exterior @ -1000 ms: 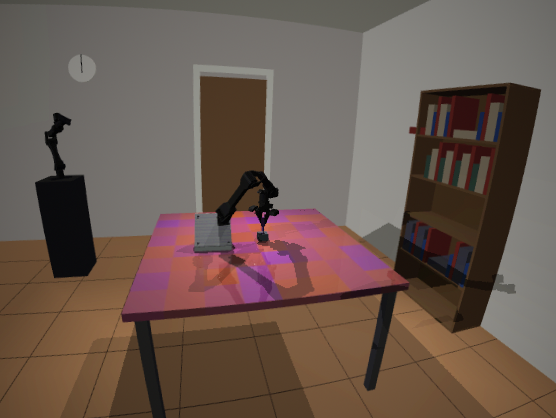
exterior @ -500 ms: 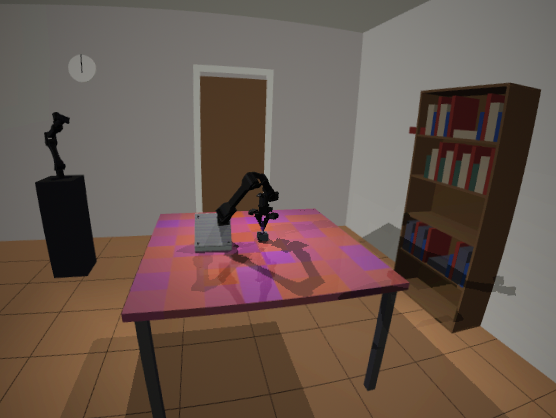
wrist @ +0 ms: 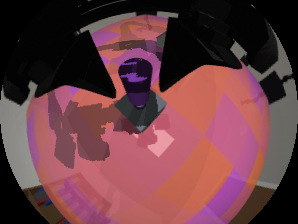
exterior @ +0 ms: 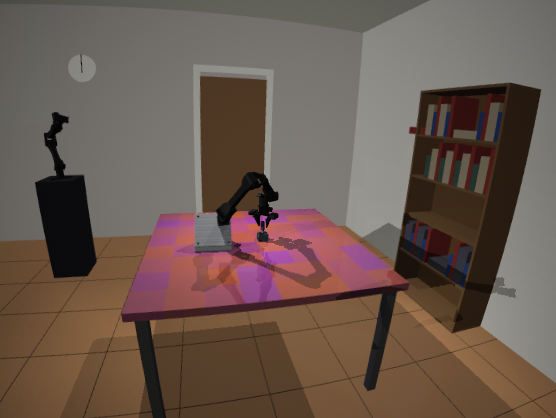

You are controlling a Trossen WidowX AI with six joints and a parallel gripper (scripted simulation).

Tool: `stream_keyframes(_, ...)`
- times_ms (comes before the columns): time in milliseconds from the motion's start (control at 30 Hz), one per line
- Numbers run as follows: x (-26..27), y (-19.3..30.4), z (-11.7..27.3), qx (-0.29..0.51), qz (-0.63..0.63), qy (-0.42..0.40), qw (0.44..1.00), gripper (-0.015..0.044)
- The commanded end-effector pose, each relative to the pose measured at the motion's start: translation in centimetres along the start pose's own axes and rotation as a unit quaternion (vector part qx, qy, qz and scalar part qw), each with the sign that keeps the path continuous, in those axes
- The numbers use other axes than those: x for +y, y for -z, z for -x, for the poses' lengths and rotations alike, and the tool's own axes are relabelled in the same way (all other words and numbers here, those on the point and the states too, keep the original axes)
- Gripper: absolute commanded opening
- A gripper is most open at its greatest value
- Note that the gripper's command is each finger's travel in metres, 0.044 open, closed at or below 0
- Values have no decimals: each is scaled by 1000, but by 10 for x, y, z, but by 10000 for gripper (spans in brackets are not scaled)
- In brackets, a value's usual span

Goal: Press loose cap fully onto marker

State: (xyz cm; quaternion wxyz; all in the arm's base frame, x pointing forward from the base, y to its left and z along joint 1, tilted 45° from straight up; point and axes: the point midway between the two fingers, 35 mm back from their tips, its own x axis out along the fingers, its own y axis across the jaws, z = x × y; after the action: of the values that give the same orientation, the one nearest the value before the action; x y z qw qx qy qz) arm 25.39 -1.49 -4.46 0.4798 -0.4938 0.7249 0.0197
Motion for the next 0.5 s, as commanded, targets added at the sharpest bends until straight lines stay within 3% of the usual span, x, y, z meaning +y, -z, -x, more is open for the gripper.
stream_keyframes(0, 0, 0, 0, 0, 0, 0, 1000, 341)
stream_keyframes(133, 0, 0, 0, 0, 0, 0, 1000, 440)
stream_keyframes(200, -1, -2, 12, -1, 0, 0, 1000, 440)
stream_keyframes(333, 0, -1, 72, -1, 0, -1, 1000, 440)
stream_keyframes(467, 1, -1, 75, -1, 0, -1, 1000, 440)
